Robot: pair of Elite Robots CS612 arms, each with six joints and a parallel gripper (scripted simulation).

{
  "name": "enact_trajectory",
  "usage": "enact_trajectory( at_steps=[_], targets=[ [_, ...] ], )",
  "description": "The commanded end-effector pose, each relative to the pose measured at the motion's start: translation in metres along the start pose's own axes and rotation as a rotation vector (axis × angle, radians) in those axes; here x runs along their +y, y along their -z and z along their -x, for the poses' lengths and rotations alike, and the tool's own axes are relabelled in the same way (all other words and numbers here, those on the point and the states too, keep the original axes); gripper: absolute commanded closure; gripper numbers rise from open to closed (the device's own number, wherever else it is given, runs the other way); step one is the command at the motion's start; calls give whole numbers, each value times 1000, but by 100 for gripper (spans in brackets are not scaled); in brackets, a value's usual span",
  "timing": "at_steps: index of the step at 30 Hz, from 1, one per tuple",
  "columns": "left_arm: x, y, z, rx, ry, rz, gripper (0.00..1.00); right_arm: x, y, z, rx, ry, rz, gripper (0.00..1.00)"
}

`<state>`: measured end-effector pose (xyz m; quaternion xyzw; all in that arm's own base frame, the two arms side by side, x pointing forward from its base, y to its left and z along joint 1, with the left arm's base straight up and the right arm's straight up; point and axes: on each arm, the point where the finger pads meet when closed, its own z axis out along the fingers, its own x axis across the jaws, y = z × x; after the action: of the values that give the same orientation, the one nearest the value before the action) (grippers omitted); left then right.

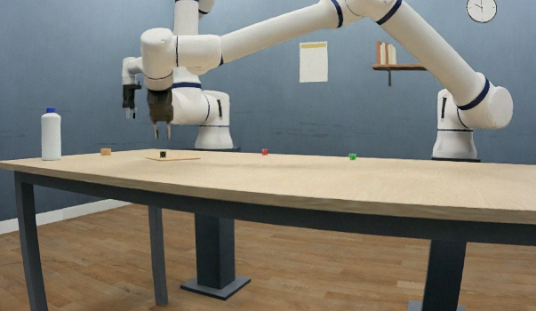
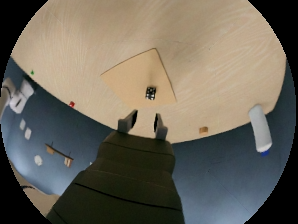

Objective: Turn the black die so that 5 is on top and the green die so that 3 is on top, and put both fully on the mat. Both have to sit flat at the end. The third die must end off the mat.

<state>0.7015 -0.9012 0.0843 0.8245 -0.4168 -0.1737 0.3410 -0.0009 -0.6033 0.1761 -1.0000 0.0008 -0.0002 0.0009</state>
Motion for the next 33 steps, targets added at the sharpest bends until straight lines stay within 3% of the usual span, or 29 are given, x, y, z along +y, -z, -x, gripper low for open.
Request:
enact_trajectory(
  at_steps=[1,33],
  targets=[
    [-4,-4,-1,2,-2,0,30,1,1,0,0,0,2,0],
    [-37,-37,-1,2,-2,0,30,1,1,0,0,0,2,0]
  ],
)
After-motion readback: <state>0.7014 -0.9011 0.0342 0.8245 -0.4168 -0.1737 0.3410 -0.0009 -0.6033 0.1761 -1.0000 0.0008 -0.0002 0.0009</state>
